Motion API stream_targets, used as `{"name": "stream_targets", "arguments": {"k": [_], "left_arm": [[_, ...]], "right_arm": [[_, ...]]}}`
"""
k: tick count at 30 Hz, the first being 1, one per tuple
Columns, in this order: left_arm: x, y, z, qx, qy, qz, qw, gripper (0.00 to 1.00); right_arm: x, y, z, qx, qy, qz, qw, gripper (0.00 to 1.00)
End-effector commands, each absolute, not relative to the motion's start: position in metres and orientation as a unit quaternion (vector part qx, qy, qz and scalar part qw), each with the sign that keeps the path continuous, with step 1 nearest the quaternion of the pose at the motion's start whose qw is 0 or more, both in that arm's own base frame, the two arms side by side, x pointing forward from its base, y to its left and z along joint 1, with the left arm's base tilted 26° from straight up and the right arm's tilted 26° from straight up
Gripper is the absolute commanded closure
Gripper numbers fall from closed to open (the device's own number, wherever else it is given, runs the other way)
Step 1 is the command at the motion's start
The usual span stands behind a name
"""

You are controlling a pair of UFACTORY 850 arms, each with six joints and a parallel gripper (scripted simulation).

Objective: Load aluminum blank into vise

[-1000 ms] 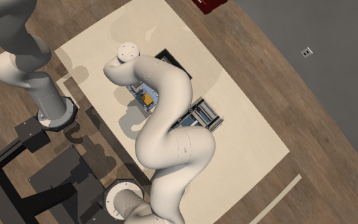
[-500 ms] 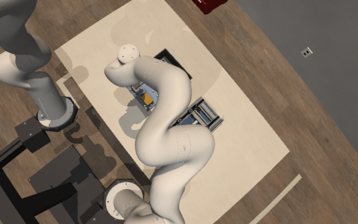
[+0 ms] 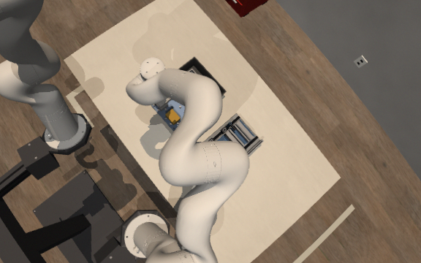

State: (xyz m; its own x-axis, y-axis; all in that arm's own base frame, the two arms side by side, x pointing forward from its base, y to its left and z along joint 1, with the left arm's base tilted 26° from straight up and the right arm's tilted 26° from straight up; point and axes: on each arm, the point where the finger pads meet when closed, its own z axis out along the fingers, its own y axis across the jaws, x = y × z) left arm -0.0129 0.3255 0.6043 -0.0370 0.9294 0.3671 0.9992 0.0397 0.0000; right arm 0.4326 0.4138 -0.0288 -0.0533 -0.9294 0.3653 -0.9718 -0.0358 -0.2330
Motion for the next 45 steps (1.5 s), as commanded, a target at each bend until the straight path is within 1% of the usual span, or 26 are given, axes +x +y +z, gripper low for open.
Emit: {"name": "stream_targets", "arguments": {"k": [1, 16, 45], "left_arm": [[-0.013, 0.326, 0.605, -0.681, -0.708, -0.130, 0.135, 0.00], [-0.013, 0.326, 0.605, -0.681, -0.708, -0.130, 0.135, 0.00], [-0.013, 0.326, 0.605, -0.681, -0.708, -0.130, 0.135, 0.00]], "right_arm": [[0.438, 0.409, -0.045, 0.686, -0.693, 0.217, 0.047, 0.31], [0.449, 0.392, -0.087, 0.686, -0.693, 0.217, 0.047, 0.31], [0.451, 0.389, -0.094, 0.686, -0.693, 0.217, 0.047, 0.31]]}}
